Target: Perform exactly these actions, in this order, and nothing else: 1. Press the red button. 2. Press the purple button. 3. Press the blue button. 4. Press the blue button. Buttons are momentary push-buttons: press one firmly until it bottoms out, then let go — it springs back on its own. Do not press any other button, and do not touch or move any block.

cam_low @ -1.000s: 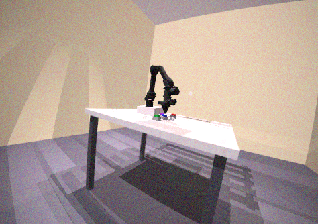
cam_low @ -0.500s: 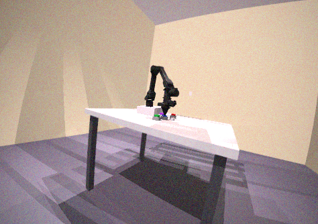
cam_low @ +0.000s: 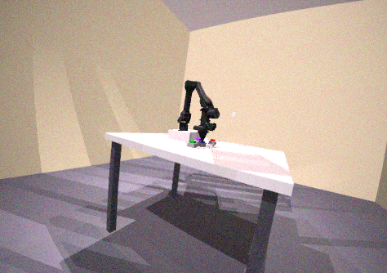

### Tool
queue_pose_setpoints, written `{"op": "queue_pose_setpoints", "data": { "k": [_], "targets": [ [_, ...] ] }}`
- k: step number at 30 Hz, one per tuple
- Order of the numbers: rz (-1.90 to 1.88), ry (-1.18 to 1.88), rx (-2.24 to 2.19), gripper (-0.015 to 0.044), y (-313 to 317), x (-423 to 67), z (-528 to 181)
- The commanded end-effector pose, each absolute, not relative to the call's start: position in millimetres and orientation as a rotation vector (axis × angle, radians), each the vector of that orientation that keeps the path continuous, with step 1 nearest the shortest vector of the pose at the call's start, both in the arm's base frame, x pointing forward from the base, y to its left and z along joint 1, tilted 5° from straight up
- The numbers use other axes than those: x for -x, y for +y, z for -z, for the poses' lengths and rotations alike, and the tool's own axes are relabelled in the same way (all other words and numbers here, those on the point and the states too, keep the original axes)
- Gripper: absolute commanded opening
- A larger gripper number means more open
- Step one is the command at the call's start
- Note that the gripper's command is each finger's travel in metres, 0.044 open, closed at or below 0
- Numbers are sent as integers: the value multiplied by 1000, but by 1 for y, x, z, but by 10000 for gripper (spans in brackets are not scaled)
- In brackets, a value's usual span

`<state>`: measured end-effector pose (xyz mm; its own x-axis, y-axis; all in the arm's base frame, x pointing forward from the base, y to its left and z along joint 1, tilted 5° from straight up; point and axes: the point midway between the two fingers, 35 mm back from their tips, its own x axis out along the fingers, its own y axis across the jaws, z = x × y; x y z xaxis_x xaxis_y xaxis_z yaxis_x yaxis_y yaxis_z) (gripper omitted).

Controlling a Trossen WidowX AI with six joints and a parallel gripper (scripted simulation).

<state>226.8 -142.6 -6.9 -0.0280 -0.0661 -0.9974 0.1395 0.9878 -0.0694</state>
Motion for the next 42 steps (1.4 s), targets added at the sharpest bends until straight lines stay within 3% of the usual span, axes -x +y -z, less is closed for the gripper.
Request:
{"op": "queue_pose_setpoints", "data": {
  "k": [1, 9, 42],
  "targets": [
    [164, 1593, -56, 20, -142, -227, -3],
    [163, 1599, -52, 20, -141, -226, -24],
    [163, 1599, -52, 20, -143, -224, 8]
  ]
}}
